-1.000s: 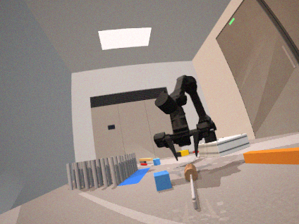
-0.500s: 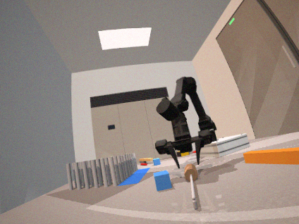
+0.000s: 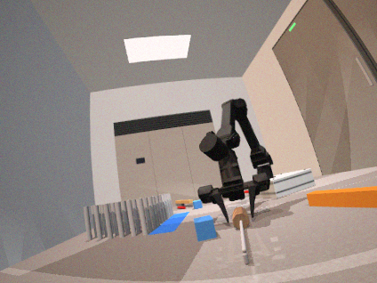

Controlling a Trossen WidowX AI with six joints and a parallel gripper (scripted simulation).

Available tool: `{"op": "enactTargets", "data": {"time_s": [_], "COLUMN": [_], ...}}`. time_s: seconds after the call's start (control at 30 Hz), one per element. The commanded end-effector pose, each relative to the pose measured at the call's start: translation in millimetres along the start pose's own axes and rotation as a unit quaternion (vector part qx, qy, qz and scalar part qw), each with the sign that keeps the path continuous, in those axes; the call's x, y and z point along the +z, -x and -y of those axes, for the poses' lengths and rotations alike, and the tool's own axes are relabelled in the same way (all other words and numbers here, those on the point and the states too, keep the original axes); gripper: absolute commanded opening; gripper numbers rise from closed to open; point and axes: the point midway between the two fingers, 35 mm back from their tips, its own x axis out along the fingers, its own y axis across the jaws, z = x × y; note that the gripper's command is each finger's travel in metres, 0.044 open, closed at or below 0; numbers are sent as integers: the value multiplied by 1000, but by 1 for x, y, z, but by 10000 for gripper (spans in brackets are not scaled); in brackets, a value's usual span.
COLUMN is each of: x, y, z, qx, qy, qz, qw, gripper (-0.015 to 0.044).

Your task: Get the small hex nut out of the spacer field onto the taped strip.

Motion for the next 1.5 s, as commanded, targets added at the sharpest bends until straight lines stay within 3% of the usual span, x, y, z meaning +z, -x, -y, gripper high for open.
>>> {"op": "enactTargets", "data": {"time_s": [0.0, 0.1, 0.37, 0.57, 1.1, 1.47], "x": [4, 4, 4, -19, -79, -73], "y": [-3, -3, -3, 23, 140, 152], "z": [1, 1, 1, -3, -1, -6], "qx": [-1, -1, -1, -1, -1, 10], "qy": [-2, -2, -2, -1, 0, 88], "qz": [2, 2, 2, 2, 2, 6], "qw": [1000, 1000, 1000, 1000, 1000, 996], "gripper": [280, 201, 148, 0, 0, 0]}}
